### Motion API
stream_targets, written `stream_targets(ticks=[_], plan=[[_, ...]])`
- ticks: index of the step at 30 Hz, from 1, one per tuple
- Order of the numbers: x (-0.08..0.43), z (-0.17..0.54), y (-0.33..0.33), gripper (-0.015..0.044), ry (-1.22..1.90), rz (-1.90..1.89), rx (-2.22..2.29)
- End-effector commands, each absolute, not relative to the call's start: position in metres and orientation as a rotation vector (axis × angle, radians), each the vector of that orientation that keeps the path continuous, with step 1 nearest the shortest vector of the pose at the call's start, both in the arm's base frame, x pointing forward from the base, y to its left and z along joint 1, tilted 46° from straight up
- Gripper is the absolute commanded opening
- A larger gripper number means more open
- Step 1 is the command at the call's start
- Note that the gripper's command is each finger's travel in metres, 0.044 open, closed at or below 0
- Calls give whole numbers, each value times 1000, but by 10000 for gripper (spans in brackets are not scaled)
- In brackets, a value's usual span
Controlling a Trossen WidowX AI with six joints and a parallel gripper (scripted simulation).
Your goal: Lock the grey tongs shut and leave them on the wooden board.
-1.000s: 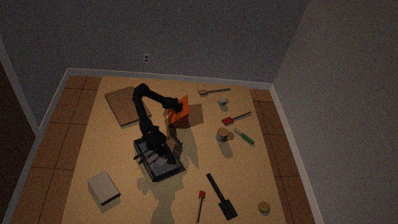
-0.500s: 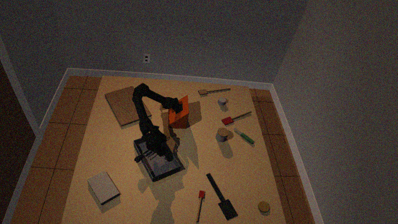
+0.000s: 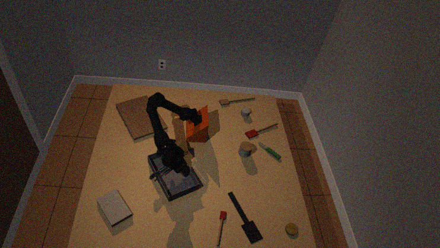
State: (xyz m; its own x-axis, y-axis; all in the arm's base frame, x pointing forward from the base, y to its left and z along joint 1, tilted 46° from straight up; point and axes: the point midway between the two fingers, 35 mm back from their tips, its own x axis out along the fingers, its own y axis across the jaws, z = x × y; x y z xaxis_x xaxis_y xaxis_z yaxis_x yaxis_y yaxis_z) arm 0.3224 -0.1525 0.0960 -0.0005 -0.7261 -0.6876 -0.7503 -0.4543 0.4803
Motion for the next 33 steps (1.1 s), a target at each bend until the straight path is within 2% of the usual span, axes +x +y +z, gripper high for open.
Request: stream_targets(ticks=[1,10,22,33], plan=[[326,105,-142,-150,1619,1486,-2205],[323,183,-60,-150,1618,1499,-2201],[321,183,-65,-150,1626,1492,-2193],[288,223,-112,-150,1685,1211,-2021]])
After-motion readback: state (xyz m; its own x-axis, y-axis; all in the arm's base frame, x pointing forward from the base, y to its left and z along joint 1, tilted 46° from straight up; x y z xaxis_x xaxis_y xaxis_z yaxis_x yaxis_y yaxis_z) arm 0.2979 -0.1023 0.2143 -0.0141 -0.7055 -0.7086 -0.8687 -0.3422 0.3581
